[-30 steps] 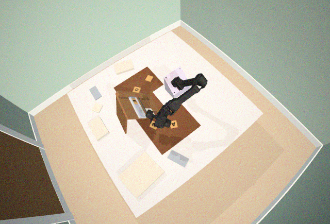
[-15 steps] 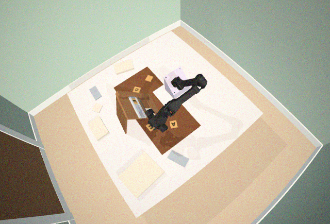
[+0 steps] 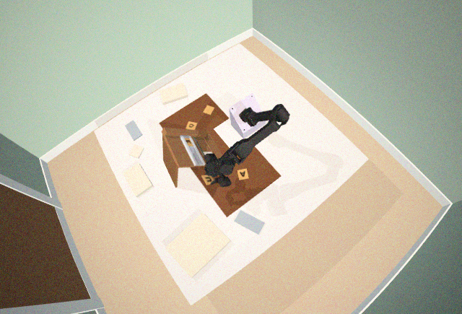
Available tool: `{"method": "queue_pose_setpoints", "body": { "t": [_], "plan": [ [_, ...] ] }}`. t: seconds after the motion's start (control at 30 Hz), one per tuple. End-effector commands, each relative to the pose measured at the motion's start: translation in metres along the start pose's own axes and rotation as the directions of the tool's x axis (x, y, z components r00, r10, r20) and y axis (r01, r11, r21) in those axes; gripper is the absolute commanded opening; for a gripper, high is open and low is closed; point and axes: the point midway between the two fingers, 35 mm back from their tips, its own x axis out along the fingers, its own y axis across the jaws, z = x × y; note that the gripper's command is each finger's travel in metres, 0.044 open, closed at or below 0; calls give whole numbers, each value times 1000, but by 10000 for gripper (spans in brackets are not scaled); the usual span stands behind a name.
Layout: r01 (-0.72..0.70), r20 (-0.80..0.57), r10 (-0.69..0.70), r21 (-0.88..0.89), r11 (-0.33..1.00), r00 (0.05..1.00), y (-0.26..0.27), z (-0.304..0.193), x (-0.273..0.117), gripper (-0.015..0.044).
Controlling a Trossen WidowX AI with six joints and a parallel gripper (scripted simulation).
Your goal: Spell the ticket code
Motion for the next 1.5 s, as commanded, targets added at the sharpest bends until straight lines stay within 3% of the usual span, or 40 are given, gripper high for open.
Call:
{"method": "queue_pose_setpoints", "body": {
  "t": [0.0, 1.47],
  "plan": [
    [4, 5, -4, 12, 1000, 1000, -1, 2, 1, 0],
    [5, 5, -5, 12, 1000, 1000, -20, 1, 0, 0]
  ]
}}
